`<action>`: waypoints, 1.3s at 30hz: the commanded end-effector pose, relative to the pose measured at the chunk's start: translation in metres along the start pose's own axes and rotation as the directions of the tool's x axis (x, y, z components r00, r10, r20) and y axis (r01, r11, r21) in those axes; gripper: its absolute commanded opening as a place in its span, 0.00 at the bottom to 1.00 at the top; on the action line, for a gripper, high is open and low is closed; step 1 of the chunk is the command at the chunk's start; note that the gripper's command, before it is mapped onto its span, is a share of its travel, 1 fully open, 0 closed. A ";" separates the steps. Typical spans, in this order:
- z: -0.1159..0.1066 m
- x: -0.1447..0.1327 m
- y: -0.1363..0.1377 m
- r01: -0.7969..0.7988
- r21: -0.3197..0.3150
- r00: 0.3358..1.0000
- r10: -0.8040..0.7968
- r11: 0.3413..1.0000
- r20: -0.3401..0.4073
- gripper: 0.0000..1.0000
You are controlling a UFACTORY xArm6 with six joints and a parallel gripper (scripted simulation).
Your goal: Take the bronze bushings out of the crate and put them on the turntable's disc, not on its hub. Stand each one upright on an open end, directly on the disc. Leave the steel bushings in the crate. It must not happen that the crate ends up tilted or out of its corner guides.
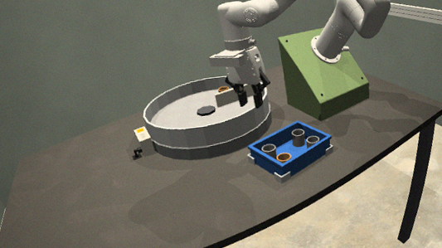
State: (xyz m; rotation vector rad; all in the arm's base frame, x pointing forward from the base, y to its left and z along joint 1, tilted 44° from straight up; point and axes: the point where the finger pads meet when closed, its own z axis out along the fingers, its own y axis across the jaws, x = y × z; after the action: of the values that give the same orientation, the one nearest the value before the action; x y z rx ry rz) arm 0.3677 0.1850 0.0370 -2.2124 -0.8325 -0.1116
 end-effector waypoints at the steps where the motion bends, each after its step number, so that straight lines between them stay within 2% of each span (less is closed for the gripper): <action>1: -0.004 0.036 -0.060 0.145 -0.019 0.989 -0.145 0.989 -0.005 0.48; 5: -0.004 0.063 -0.109 0.224 -0.019 0.975 -0.224 0.974 -0.004 0.48; 7: -0.004 0.063 -0.109 0.224 -0.019 0.975 -0.224 0.974 -0.004 0.48; 8: -0.005 0.073 -0.126 0.236 -0.019 0.972 -0.237 0.971 -0.003 0.48; 11: -0.005 0.078 -0.136 0.258 -0.019 0.966 -0.259 0.966 -0.003 0.48; 39: -0.005 0.083 -0.138 0.264 -0.021 0.964 -0.264 0.964 -0.001 0.48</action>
State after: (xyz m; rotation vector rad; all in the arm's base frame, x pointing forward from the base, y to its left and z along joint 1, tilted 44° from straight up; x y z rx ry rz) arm 0.3496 0.2952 0.1524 -2.1087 -1.1267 -0.2505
